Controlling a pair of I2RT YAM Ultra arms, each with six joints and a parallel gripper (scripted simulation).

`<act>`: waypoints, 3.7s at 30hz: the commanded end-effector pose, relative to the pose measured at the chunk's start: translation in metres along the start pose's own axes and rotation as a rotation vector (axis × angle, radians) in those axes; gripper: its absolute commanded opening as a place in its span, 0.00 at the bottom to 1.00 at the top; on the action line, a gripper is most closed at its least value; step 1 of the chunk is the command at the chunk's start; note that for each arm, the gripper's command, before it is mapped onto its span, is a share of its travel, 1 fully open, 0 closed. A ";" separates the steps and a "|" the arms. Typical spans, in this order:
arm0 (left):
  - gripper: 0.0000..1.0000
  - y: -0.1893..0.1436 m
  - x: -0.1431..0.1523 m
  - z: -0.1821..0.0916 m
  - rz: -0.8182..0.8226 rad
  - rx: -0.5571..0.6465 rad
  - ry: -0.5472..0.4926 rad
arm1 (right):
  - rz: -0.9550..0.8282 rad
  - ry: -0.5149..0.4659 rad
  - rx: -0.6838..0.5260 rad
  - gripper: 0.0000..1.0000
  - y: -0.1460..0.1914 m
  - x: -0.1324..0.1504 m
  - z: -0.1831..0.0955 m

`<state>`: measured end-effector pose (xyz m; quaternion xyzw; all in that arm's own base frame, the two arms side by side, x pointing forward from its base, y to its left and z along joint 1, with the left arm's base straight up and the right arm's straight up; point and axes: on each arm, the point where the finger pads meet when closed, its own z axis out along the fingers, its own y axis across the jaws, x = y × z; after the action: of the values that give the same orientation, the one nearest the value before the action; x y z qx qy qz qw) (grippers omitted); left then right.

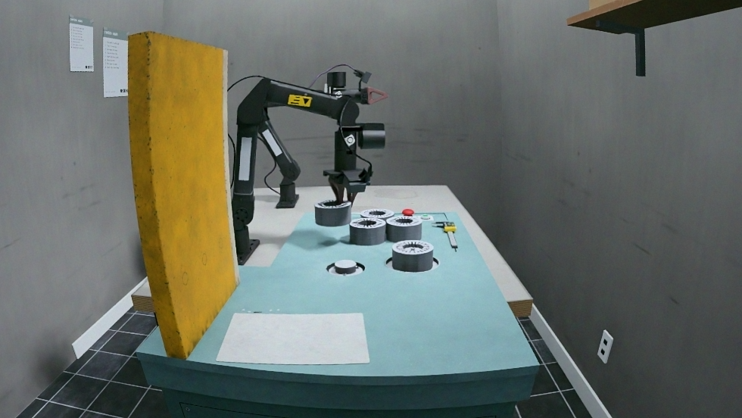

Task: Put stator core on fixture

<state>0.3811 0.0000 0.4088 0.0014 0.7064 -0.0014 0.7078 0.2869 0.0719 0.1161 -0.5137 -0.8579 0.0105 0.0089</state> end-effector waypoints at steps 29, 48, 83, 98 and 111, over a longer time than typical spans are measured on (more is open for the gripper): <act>1.00 0.002 -0.021 -0.012 -0.009 -0.011 -0.047 | 0.217 -0.026 -0.024 0.00 -0.023 -0.075 -0.028; 1.00 0.002 -0.021 -0.012 -0.009 -0.011 -0.047 | 0.356 -0.026 -0.029 0.00 -0.033 -0.117 -0.030; 1.00 0.002 -0.021 -0.012 -0.009 -0.011 -0.047 | 0.608 -0.020 -0.022 0.00 -0.058 -0.193 -0.033; 1.00 0.002 -0.021 -0.012 -0.009 -0.011 -0.047 | 0.630 -0.031 -0.039 0.00 -0.056 -0.200 -0.041; 1.00 0.002 -0.021 -0.012 -0.009 -0.011 -0.047 | 0.638 -0.018 -0.020 0.00 -0.062 -0.200 -0.018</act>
<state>0.3811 0.0000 0.4088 0.0014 0.7064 -0.0014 0.7078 0.3365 -0.1310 0.1057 -0.7531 -0.6578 0.0105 0.0113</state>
